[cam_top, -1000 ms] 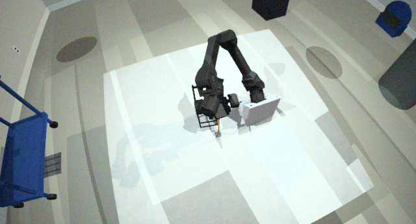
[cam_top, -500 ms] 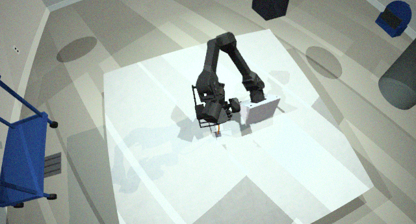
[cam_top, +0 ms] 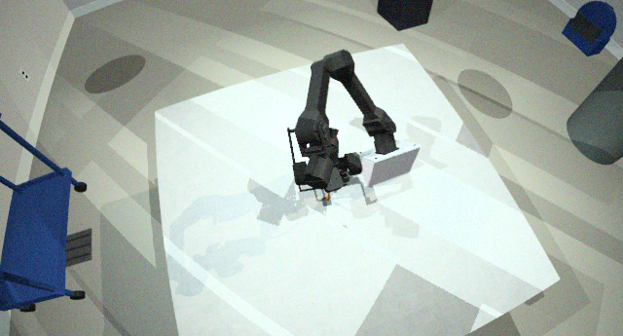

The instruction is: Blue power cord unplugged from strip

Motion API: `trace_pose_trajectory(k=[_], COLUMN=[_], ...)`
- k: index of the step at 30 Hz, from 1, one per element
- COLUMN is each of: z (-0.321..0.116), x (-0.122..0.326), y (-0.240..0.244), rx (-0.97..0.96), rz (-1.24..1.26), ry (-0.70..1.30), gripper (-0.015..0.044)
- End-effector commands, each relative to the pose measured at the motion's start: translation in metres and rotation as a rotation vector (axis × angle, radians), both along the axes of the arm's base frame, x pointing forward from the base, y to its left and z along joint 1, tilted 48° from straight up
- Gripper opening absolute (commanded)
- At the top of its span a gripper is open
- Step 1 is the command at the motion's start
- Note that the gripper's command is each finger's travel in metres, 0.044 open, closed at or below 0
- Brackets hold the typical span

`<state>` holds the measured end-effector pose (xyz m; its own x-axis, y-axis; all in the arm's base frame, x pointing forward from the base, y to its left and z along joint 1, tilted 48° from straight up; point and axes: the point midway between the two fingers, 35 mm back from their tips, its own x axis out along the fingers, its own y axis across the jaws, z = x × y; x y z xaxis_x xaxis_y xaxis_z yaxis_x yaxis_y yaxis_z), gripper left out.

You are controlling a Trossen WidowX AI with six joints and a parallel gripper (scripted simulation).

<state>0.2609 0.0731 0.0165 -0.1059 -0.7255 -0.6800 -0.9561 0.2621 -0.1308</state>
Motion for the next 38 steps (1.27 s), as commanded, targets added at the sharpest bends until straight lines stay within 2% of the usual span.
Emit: trace_pose_trajectory(k=[1,7,13,38], z=[0.000,-0.010,-0.035,-0.035], x=[0.000,0.006,0.017,0.017], y=[-0.001,0.014,0.047,0.047], rx=[0.000,0.001,0.003,0.003], rz=[0.001,0.001,0.001,0.001], ry=[0.001,0.000,-0.001,-0.001], gripper=[0.0289,0.0440,0.0440,0.0440])
